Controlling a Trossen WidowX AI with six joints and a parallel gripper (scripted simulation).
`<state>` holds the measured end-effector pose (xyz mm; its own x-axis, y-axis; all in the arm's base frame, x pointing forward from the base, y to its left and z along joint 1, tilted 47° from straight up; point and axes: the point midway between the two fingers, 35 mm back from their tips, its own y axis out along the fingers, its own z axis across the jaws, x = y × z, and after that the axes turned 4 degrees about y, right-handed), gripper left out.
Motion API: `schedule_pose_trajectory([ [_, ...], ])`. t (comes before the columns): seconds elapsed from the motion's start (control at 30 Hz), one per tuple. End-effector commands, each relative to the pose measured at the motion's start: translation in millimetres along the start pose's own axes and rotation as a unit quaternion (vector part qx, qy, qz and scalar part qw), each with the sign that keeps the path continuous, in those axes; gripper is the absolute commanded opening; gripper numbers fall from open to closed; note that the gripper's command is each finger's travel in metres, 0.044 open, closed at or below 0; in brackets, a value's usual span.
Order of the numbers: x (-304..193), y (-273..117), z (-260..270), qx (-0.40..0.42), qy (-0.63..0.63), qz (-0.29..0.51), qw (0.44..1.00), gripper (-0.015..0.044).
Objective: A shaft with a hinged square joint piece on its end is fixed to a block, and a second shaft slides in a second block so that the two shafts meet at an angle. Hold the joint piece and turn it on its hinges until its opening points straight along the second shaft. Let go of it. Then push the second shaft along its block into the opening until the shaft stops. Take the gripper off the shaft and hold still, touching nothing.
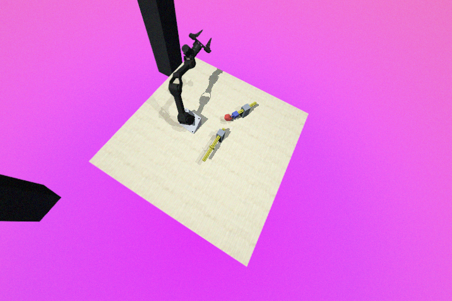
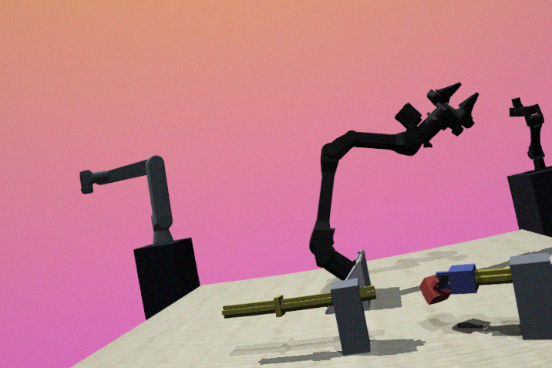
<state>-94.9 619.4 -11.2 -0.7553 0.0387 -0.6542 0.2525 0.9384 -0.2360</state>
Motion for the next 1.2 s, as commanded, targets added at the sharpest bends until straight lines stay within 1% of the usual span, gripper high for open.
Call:
schedule_pose_trajectory([
  [0.0, 0, 0, 0, 0.0, 0.0, 0.0, 1.0, 0.0426],
  [0.03, 0, 0, 0, 0.0, 0.0, 0.0, 1.0, 0.044],
  [0.13, -3, 3, 8, 0.013, 0.017, -0.002, 1.0, 0.044],
  [0.37, -22, 13, 47, 0.077, 0.095, -0.006, 0.992, 0.044],
  [0.6, -42, 17, 91, 0.146, 0.174, 0.0, 0.974, 0.044],
  [0.87, -62, 15, 134, 0.217, 0.267, 0.022, 0.939, 0.044],
  [1.17, -84, 6, 181, 0.292, 0.367, 0.063, 0.881, 0.044],
])
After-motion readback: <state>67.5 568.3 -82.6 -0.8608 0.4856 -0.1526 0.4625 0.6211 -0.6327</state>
